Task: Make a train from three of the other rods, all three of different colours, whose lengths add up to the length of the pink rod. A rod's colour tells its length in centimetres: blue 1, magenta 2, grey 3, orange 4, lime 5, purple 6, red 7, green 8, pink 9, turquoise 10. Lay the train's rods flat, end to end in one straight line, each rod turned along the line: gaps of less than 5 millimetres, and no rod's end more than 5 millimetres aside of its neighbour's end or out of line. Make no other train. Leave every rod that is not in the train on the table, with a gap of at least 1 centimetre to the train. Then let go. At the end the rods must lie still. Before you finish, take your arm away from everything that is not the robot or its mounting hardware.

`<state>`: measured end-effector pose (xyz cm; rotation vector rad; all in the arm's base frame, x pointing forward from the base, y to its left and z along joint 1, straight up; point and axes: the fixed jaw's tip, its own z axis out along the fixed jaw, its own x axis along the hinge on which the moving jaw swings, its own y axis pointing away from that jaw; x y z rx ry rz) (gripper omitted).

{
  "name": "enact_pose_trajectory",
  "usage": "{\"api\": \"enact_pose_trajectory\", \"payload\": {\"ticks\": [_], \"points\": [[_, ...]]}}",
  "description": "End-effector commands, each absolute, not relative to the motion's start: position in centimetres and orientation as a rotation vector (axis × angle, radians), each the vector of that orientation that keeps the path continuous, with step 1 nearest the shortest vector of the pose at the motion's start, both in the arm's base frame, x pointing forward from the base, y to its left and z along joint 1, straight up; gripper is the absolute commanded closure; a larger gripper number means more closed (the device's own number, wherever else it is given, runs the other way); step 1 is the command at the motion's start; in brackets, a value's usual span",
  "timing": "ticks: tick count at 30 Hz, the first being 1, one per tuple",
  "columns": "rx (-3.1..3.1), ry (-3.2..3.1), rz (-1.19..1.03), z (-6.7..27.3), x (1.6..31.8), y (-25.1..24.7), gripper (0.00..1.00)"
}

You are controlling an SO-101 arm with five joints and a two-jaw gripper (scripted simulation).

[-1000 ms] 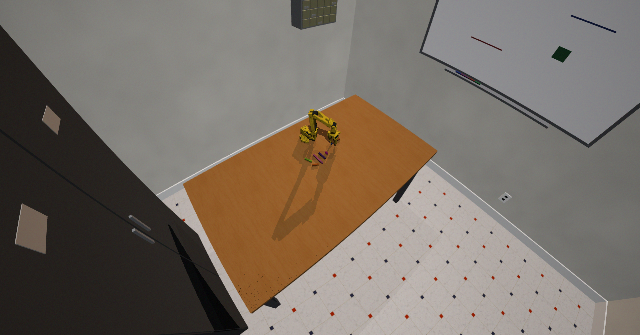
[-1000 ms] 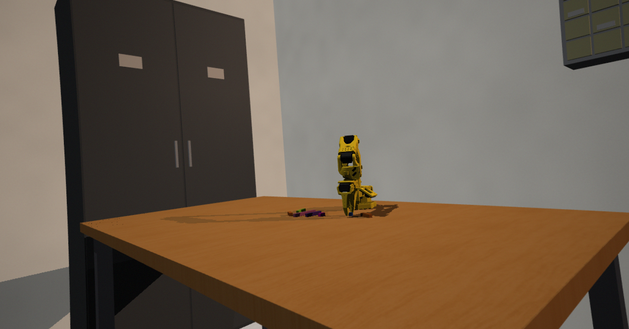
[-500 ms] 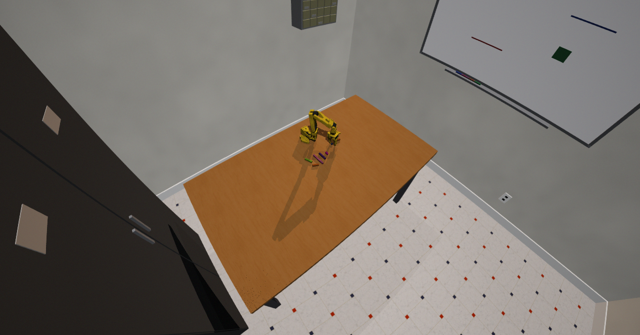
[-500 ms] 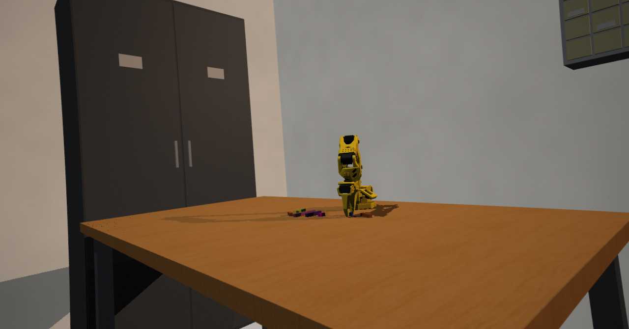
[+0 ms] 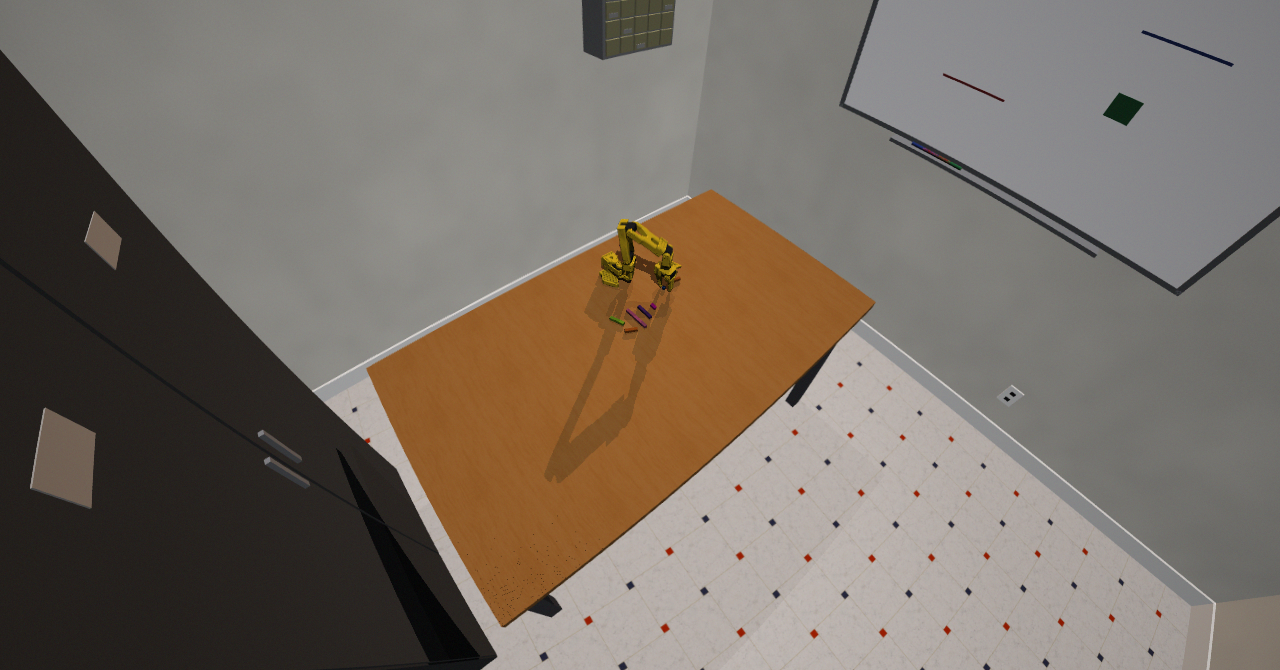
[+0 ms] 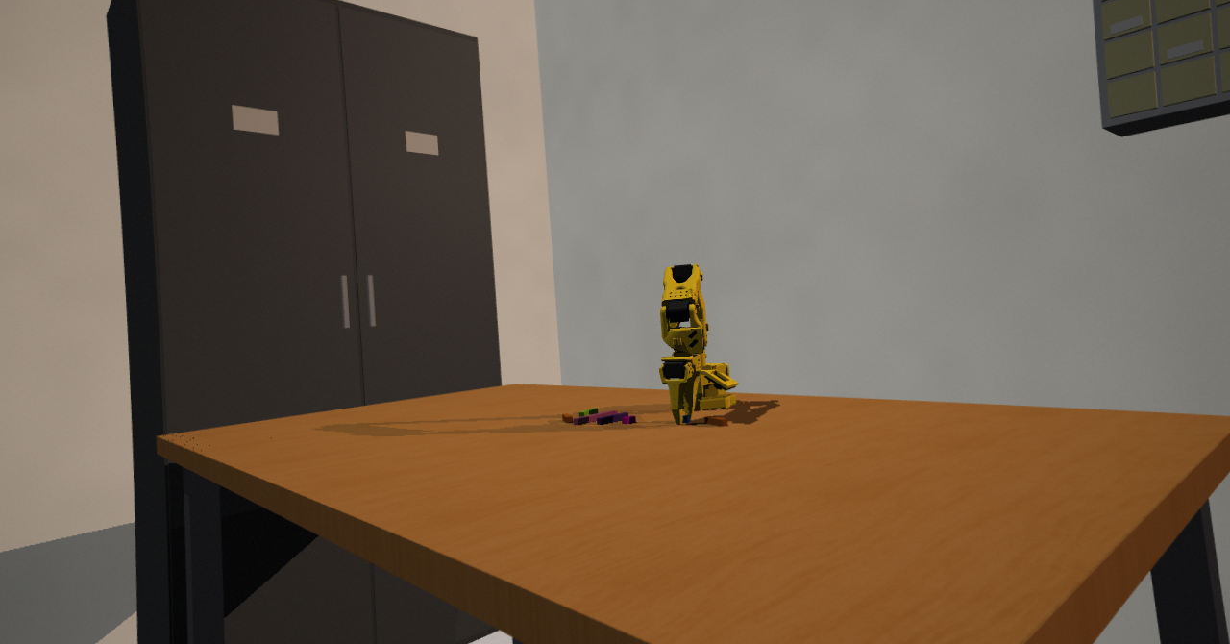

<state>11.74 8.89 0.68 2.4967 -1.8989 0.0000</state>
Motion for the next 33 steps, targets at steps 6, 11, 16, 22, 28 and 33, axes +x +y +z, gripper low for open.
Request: {"api": "enact_pose_trajectory", "payload": {"ticks": [6, 11, 16, 22, 28, 33], "points": [[2.561, -1.948, 0.035, 1.61, 12.75, 9.76, 0.84], [2.561, -1.948, 0.035, 1.61, 12.75, 9.76, 0.86], [2.561, -1.948, 0.035, 1.61, 12.75, 9.76, 0.90], [2.561, -1.948, 0.035, 1.61, 12.75, 9.76, 0.94], [2.561, -1.948, 0.035, 1.61, 12.75, 9.76, 0.97], [2.561, -1.948, 0.035, 1.61, 12.75, 9.76, 0.99]]}}
